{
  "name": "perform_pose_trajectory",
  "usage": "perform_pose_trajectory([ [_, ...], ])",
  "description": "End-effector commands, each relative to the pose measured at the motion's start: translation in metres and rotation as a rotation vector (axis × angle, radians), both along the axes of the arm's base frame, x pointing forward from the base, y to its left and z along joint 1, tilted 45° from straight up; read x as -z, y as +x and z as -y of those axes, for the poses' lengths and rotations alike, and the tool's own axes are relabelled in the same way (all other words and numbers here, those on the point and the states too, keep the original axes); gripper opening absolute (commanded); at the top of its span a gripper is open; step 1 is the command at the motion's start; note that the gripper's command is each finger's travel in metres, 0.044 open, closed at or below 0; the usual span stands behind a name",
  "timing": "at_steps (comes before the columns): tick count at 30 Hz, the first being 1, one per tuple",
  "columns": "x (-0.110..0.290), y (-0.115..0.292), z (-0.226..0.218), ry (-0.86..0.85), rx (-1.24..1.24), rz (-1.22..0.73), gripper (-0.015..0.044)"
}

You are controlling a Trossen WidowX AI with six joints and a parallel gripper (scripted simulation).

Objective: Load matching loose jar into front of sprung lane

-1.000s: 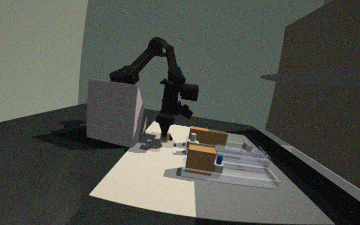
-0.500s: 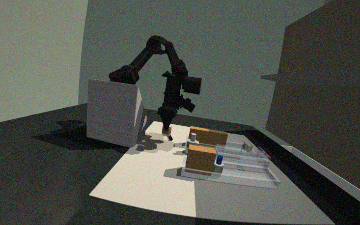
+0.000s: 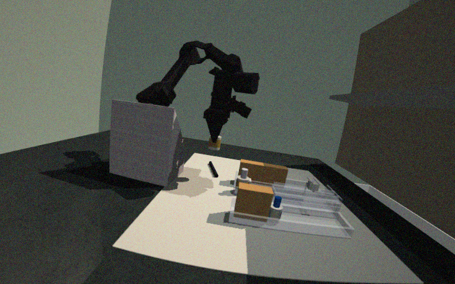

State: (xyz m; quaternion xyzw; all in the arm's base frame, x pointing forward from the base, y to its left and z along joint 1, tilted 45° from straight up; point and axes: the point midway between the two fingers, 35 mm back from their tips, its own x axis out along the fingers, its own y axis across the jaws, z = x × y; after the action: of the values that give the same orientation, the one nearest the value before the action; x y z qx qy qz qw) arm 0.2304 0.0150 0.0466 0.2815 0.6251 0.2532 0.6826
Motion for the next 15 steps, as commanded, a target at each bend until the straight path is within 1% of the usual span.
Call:
perform_pose_trajectory([
  [1,-0.003,0.001,0.004,-0.002,-0.007,0.002,0.0000],
  [15,0.039,0.039,0.012,-0.002,-0.007,0.004,0.0000],
])
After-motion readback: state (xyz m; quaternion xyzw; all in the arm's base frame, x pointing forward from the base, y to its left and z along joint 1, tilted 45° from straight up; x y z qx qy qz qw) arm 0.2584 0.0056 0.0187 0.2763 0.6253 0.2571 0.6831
